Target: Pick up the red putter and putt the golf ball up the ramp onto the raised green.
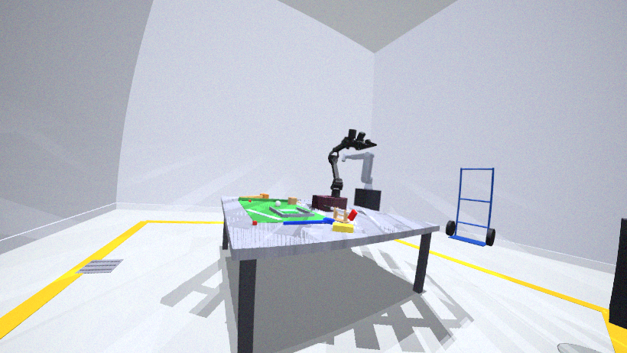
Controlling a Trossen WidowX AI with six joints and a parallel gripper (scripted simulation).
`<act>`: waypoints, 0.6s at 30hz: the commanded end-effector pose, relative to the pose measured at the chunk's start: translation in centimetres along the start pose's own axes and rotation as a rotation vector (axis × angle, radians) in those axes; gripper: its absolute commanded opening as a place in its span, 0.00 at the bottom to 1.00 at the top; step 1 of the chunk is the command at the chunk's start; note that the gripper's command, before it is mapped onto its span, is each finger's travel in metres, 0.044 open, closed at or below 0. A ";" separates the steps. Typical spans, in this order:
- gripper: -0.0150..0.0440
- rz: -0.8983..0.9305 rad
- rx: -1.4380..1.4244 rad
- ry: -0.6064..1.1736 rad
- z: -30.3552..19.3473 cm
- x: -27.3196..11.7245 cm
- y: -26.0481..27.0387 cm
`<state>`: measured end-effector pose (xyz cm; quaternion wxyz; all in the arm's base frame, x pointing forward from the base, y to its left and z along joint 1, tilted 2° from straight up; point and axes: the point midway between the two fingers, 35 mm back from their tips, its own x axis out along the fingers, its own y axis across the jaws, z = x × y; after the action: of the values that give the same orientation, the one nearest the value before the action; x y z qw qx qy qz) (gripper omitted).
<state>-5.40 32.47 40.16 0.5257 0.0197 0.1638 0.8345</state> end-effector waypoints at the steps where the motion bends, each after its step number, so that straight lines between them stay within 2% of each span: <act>1: 1.00 -0.136 -0.029 0.103 -3.2 1.4 -5.5; 9: 1.00 -0.383 -0.121 0.382 -11.1 0.5 -17.0; 18: 1.00 -0.497 -0.159 0.772 -21.8 -5.4 -26.4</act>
<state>13.45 34.38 16.09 0.6278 -0.3276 0.2537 0.6589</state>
